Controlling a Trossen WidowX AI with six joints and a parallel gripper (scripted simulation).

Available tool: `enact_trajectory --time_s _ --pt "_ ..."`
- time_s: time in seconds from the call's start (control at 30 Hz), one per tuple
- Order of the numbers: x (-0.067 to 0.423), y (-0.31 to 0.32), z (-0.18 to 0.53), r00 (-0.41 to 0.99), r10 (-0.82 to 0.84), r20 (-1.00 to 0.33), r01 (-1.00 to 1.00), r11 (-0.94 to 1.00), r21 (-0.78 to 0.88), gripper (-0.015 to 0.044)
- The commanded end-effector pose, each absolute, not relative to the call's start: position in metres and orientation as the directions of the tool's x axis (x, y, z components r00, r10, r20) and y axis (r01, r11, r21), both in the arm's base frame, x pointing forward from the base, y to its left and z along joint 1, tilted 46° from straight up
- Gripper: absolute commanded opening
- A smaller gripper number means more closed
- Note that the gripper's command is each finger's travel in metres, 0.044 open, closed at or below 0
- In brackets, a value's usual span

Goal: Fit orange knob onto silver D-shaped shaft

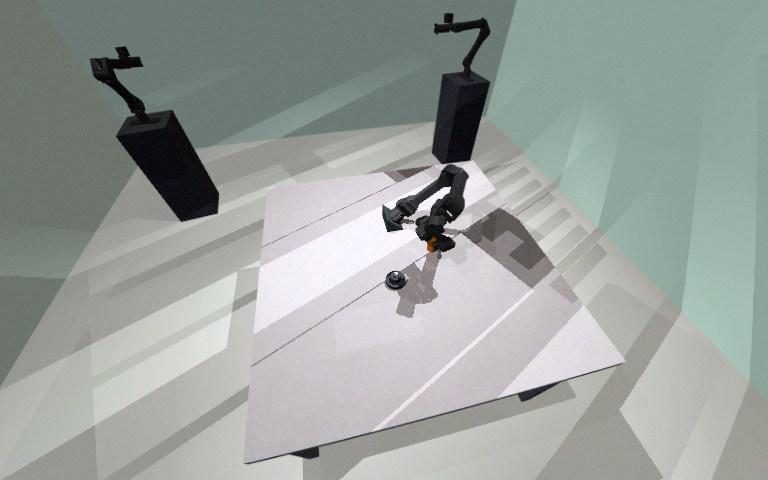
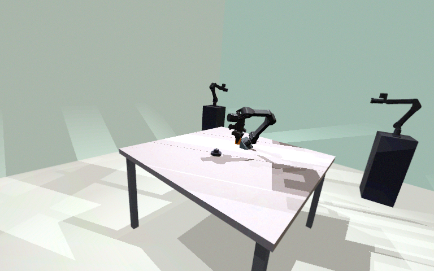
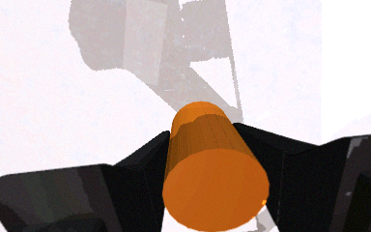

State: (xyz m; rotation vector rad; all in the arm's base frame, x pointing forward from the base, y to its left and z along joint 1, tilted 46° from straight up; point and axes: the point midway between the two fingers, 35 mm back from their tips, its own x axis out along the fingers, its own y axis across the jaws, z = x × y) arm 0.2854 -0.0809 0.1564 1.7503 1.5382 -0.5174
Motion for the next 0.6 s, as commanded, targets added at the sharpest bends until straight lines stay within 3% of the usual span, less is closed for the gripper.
enact_trajectory --time_s 0.0,0.57 --pt "0.283 -0.09 0.165 0.203 0.663 -0.72 0.964 -0.007 0.265 0.0" --pt "0.297 -0.114 0.135 0.19 0.668 -0.72 0.967 0.002 0.256 0.0"
